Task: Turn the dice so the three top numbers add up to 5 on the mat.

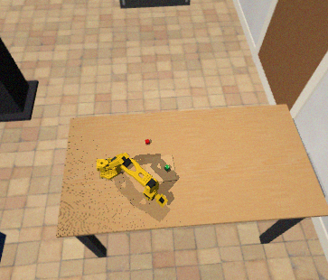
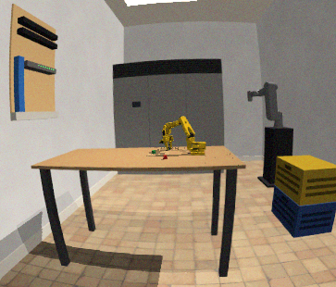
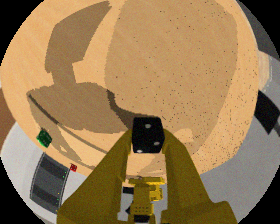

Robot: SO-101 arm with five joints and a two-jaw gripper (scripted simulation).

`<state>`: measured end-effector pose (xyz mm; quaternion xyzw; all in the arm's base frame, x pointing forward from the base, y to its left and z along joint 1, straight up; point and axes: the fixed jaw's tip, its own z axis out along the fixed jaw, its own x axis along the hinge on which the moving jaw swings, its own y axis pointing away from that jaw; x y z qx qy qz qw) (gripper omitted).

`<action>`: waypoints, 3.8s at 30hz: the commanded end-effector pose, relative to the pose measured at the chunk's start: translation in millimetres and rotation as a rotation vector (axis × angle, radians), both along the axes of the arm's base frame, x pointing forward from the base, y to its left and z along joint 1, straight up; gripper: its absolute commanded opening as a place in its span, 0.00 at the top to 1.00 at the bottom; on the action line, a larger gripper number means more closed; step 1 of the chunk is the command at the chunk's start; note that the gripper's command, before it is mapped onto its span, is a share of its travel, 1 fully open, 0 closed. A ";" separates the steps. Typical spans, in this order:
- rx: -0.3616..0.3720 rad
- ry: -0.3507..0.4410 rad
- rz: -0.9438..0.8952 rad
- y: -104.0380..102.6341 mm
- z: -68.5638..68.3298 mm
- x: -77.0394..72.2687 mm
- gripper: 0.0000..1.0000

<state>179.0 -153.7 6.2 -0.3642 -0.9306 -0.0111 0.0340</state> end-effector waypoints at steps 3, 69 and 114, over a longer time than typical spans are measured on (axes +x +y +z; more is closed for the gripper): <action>-0.005 -0.012 0.010 -0.6 0.6 0.5 0.97; -0.002 -0.012 0.597 128.8 46.5 47.1 1.00; -0.042 -0.106 0.642 147.0 53.7 53.7 1.00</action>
